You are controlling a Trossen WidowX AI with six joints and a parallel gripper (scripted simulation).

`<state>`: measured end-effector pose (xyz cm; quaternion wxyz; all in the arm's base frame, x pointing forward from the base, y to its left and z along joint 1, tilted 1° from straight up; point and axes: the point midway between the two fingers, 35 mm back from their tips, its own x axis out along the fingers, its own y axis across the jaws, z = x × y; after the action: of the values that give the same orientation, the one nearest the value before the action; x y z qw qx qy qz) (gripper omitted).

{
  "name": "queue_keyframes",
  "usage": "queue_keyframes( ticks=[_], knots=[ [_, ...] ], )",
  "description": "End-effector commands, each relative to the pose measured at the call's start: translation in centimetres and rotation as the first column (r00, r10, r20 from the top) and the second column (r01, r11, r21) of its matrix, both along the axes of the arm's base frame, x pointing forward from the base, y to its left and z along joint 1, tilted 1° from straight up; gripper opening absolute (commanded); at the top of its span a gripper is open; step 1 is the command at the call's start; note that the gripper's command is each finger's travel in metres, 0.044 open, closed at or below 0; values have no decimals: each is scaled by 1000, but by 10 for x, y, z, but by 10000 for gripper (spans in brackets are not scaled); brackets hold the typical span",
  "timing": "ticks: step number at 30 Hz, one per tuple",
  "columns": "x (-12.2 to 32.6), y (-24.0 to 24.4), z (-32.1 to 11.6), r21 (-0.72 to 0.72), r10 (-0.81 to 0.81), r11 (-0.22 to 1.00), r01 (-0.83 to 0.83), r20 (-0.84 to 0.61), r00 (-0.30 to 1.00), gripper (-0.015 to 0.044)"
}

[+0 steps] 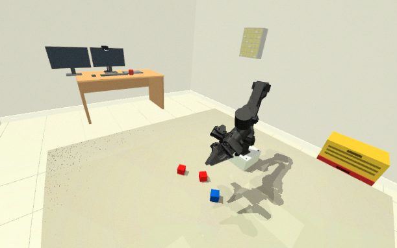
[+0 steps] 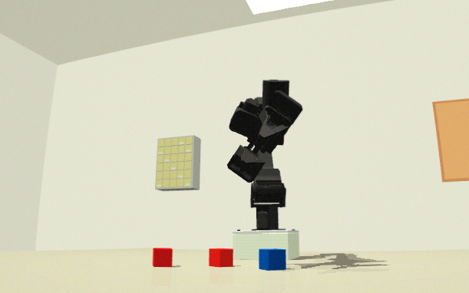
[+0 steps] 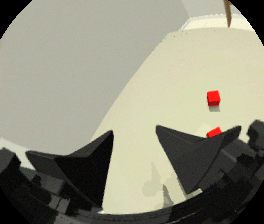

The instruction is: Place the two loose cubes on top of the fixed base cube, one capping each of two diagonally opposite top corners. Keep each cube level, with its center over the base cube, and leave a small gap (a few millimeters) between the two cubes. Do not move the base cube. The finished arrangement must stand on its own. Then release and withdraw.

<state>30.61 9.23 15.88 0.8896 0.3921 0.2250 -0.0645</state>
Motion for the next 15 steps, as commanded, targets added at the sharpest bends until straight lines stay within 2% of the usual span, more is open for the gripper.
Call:
queue_keyframes(
  ticks=[1, 8, 15],
  knots=[
    [5, -8, -12, -213, 87, 971, -108, -107, 990, 265],
    [6, -26, -30, -473, 212, 806, -355, -328, 920, 265],
    [1, -44, -45, -556, 306, 544, -628, -566, 766, 265]
  ],
)
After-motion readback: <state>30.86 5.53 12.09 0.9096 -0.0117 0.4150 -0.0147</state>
